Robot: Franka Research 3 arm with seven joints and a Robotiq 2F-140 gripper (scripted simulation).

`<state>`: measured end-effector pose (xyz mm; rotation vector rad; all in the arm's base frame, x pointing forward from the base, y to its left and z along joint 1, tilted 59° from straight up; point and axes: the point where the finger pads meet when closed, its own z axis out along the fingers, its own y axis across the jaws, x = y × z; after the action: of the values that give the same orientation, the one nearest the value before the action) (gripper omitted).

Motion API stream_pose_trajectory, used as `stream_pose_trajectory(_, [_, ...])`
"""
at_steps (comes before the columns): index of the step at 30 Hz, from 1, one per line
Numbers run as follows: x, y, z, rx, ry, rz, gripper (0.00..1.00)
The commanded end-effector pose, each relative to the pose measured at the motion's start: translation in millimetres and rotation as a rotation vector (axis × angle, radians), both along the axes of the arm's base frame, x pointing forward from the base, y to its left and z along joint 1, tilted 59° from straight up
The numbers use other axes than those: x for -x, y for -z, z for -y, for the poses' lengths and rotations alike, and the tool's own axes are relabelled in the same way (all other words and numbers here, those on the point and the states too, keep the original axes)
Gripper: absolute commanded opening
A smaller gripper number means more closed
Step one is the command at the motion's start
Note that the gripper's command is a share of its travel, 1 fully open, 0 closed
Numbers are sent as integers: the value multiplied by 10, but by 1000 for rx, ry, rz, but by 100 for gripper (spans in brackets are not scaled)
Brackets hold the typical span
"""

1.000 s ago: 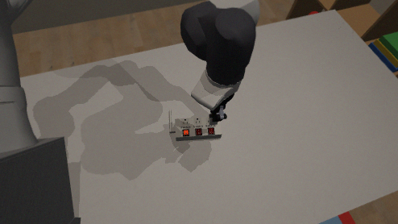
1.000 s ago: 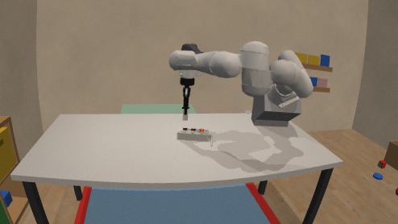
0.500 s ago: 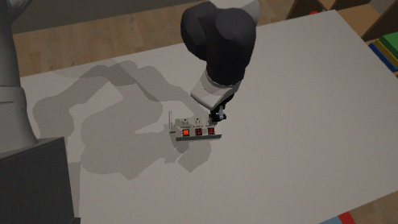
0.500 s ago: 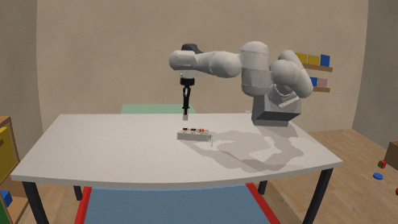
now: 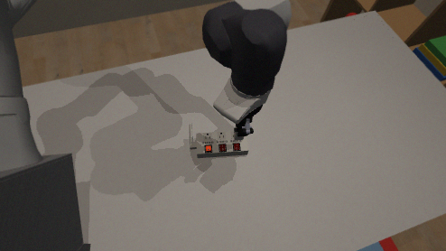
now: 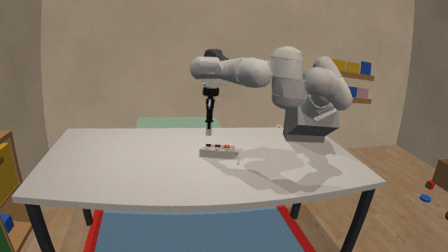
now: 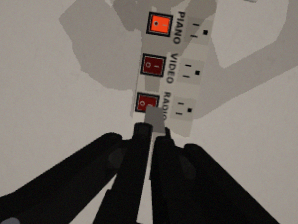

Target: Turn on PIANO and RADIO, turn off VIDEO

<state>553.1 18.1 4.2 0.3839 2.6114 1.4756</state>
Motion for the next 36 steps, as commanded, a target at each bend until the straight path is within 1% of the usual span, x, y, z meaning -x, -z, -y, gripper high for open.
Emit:
stream_pose_trajectory(1, [6, 3, -6, -4, 1, -8, 0])
stream_pose_trajectory(14, [-4, 27, -46, -4, 1, -8, 0])
stream_pose_trajectory(36, [-59, 155, -249, -4, 1, -8, 0])
